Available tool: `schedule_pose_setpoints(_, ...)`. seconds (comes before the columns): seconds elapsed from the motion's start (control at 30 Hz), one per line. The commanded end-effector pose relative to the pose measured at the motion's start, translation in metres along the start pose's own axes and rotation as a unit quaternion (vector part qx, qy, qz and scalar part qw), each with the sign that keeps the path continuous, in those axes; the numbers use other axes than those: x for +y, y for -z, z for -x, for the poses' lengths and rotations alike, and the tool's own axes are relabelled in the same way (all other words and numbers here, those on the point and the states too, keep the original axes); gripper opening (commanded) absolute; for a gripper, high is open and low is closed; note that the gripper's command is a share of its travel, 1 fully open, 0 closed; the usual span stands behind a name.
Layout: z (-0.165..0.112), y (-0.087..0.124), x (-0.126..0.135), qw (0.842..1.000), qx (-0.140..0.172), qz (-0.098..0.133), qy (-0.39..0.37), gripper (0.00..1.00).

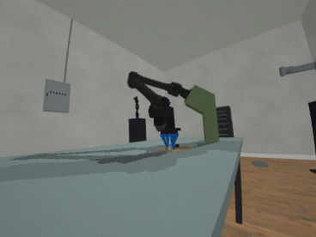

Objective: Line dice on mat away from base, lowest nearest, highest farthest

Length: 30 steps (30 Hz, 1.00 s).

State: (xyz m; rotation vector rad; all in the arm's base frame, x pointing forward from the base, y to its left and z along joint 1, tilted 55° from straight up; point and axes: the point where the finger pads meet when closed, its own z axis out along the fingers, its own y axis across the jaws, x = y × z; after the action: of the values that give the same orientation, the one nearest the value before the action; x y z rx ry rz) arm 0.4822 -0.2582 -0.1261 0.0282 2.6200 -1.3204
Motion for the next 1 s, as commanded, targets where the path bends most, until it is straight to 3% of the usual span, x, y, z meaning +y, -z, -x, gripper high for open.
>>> schedule_pose_setpoints(0.0,0.003,-0.006,-0.008,1.000,-0.001,-0.004,-0.010,0.30)
schedule_pose_setpoints(0.17,0.001,0.002,-0.013,1.000,0.002,-0.003,-0.014,0.30)
schedule_pose_setpoints(0.23,0.008,0.021,0.001,1.000,-0.011,0.001,0.000,0.30)
schedule_pose_setpoints(0.6,0.009,0.075,0.000,1.000,-0.013,0.000,-0.002,0.30)
schedule_pose_setpoints(0.87,0.009,0.098,-0.001,1.000,-0.013,0.000,-0.003,0.30)
schedule_pose_setpoints(0.97,0.003,0.097,0.007,1.000,-0.007,0.003,0.005,0.30)
